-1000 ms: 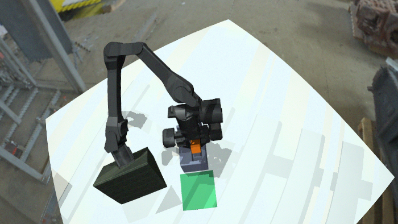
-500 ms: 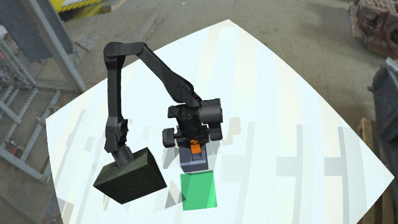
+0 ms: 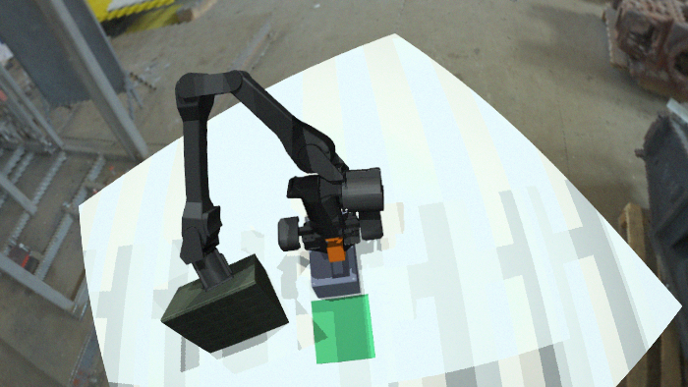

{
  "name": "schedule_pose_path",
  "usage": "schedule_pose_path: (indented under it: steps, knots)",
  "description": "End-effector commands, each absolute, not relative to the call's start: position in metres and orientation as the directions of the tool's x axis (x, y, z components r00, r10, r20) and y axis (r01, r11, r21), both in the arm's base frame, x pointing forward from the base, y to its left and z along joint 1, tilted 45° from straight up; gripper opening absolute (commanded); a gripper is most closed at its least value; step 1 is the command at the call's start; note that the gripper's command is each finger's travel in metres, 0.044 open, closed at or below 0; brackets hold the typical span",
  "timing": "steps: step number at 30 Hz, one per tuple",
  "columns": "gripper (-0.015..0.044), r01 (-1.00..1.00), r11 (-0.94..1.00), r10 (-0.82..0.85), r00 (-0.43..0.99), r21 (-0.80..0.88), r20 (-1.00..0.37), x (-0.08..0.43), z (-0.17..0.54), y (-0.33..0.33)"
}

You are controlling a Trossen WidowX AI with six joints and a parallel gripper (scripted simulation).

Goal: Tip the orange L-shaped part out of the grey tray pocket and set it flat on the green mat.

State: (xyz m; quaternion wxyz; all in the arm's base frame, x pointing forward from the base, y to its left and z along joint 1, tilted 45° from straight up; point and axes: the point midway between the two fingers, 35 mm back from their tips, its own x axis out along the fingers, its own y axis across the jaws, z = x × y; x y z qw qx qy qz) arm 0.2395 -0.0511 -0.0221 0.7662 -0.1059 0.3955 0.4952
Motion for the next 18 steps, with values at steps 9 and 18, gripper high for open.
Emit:
schedule_pose_path:
  steps: [9,18]
  knots:
    - [0.0000,-0.845,0.487,0.672,0.200,0.222,-0.713,0.237,-0.009,-0.065]
    - [0.0000,-0.844,0.487,0.672,0.200,0.222,-0.713,0.234,0.001,-0.074]
